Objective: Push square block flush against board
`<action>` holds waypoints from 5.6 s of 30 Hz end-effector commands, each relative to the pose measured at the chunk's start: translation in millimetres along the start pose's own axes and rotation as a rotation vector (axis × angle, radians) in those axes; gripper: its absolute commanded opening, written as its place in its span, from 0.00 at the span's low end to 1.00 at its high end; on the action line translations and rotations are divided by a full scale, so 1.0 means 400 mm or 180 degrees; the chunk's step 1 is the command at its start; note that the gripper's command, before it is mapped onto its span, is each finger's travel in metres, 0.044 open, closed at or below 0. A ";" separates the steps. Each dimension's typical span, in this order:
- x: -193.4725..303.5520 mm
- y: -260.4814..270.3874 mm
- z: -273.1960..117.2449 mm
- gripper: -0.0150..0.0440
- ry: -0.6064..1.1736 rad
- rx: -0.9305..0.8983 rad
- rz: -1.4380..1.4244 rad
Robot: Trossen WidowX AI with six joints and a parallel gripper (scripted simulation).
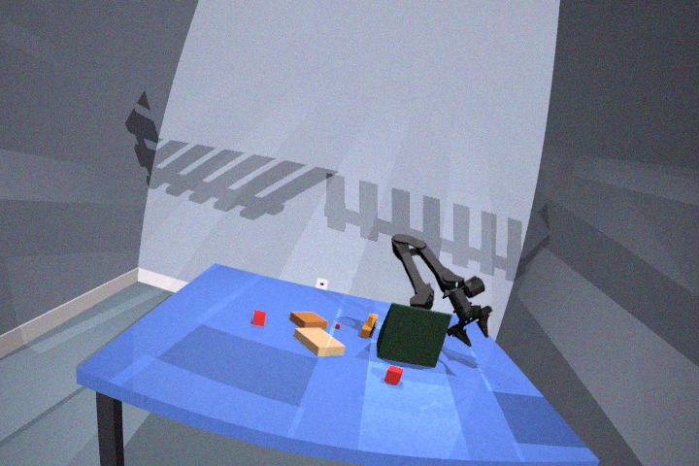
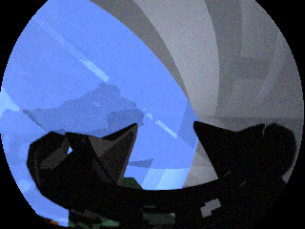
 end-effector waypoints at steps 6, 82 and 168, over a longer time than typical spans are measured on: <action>0.022 -0.031 -0.009 0.67 0.0141 0.0150 0.0188; 0.654 0.306 -0.654 0.25 0.3688 0.1380 0.6865; 0.354 0.747 -0.598 0.25 0.3877 0.0151 0.8903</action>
Point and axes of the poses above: the point midway between the two fingers, 35 mm back from their tips, its own z axis out along the fingers, its own y axis across the jaws, x = y × z, the point moved 5 cm from there along -z, back along the fingers, and after that the axes turned 11 degrees about -z, right-handed, at the moved point
